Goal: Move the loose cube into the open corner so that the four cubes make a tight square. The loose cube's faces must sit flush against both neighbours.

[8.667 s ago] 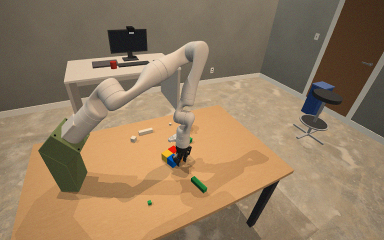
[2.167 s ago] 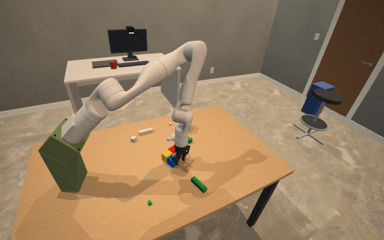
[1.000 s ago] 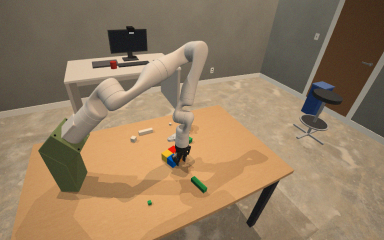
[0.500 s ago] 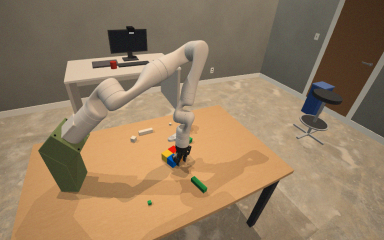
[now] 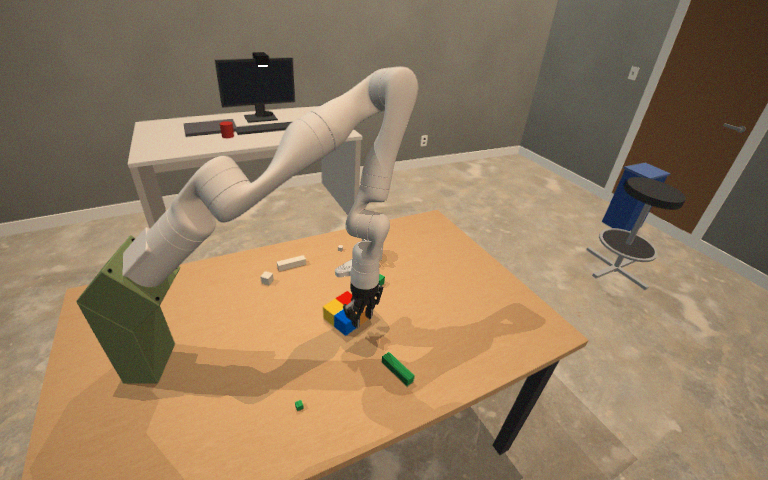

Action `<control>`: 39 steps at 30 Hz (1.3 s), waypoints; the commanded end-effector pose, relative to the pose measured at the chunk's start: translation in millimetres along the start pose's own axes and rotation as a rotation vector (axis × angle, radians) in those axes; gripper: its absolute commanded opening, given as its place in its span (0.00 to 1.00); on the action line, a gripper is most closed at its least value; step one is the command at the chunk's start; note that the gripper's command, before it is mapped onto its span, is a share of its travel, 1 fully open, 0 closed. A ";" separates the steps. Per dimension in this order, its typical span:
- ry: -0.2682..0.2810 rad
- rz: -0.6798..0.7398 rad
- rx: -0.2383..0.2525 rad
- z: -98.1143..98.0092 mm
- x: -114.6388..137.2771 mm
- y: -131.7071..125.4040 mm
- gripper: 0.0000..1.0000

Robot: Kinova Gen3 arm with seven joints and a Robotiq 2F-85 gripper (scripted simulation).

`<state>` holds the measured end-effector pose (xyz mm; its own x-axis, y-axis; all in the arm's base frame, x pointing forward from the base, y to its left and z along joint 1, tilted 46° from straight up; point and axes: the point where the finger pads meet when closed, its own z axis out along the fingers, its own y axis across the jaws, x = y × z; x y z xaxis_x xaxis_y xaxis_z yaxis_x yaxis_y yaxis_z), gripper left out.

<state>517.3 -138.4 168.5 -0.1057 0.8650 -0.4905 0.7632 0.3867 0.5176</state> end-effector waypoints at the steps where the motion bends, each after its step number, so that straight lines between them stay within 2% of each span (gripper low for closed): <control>1: 0.007 0.001 -0.014 -11.8 3.5 6.5 0.54; 14: 0.007 0.001 -0.014 -47.0 3.2 6.0 0.54; 27: 0.007 0.001 -0.014 -62.4 3.1 5.8 0.54; 39: 0.007 0.001 -0.014 -65.8 3.1 5.7 0.54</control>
<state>479.1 -114.4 215.3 -0.1074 0.8673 -0.4861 0.7565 0.3886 0.5261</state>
